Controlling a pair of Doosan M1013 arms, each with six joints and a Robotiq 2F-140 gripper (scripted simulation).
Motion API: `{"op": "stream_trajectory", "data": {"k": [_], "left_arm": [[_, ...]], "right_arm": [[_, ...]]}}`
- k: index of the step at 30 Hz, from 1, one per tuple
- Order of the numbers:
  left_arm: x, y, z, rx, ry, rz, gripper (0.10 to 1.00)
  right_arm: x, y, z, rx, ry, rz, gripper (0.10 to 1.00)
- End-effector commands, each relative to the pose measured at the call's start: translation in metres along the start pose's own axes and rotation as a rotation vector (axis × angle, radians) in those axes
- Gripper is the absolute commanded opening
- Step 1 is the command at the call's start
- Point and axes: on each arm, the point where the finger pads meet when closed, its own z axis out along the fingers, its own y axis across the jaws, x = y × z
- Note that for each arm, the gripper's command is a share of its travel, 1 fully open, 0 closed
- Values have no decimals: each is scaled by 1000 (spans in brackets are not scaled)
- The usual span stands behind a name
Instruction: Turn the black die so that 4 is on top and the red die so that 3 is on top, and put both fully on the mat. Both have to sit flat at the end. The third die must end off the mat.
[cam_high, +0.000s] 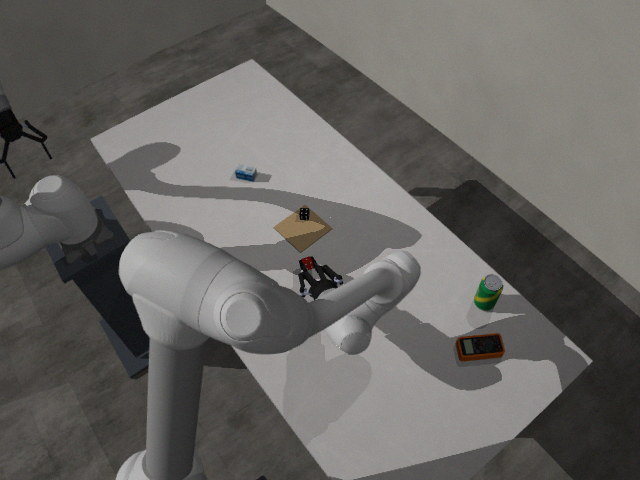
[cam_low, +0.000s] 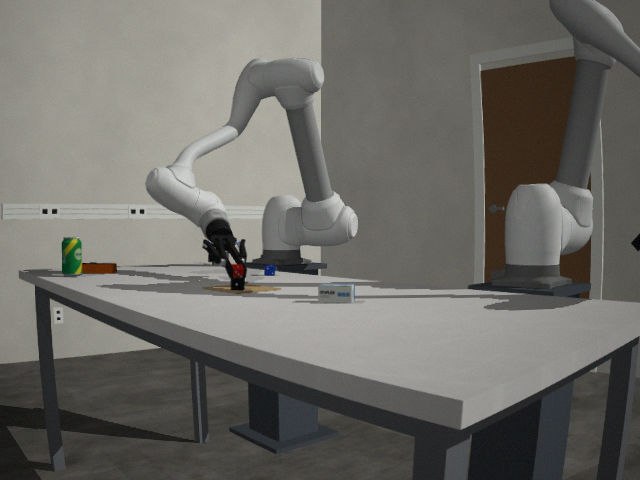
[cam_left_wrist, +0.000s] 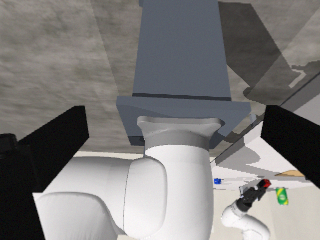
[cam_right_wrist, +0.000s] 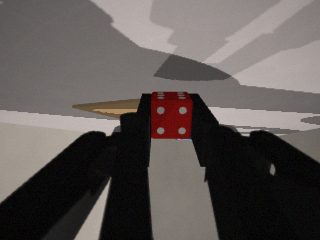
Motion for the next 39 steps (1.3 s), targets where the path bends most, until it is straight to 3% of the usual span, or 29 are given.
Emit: {"op": "stream_trajectory", "data": {"k": [1,39], "left_arm": [[0,0,0,0,1,0,1000],[0,0,0,0,1,0,1000]], "right_arm": [[-1,0,0,0,-1,-1,243],[9,0,5,0,-1,-1,243]]}}
